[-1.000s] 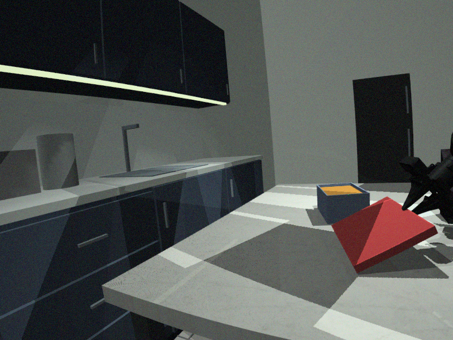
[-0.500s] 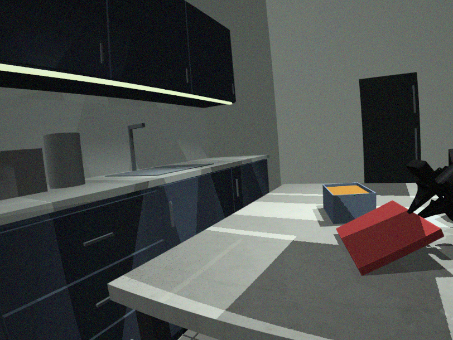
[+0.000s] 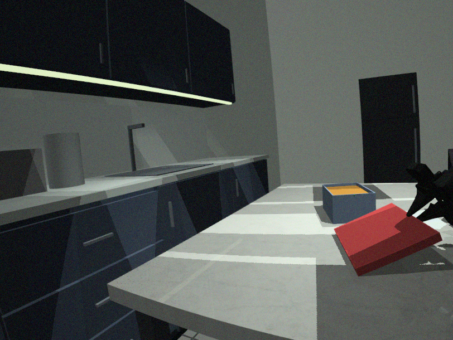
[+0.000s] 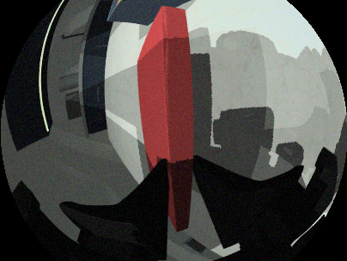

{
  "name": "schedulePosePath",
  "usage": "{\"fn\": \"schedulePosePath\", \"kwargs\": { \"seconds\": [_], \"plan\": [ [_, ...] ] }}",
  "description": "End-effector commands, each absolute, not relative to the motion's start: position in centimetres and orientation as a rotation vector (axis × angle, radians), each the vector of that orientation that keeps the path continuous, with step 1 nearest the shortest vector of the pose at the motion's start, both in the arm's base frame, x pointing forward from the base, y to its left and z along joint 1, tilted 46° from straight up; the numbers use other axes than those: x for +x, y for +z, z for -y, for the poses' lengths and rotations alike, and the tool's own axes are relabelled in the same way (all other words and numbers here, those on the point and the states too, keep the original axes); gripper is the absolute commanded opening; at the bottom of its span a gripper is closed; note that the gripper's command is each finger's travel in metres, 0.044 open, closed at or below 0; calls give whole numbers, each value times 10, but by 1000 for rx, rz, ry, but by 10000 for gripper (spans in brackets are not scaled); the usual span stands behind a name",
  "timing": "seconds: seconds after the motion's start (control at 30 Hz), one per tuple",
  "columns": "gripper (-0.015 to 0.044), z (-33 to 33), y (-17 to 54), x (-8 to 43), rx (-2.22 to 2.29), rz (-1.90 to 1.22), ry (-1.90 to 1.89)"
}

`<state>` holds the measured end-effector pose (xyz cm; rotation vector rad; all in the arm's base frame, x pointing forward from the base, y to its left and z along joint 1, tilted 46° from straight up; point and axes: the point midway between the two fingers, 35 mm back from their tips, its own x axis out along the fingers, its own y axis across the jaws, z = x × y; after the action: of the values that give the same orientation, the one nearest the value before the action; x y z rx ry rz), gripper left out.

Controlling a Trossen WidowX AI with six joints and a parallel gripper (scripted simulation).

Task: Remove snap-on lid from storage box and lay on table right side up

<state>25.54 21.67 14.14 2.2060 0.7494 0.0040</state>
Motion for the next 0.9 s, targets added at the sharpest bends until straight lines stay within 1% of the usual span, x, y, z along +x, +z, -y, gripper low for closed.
{"fn": "schedulePosePath", "kwargs": {
  "seconds": [0.0,0.23,0.27,0.57,0.6,0.63,0.83,0.87],
  "plan": [
    [0,-222,132,253,2190,-778,-12],
    [0,-226,128,253,2190,-778,-13],
    [26,-222,137,256,2200,-759,0],
    [263,-221,138,256,2190,-777,-12],
    [275,-221,138,256,2190,-777,-12],
    [275,-221,138,256,2190,-777,-12],
    [433,-220,133,245,2190,-778,-13],
    [440,-219,132,243,2190,-778,-13]
  ]
}}
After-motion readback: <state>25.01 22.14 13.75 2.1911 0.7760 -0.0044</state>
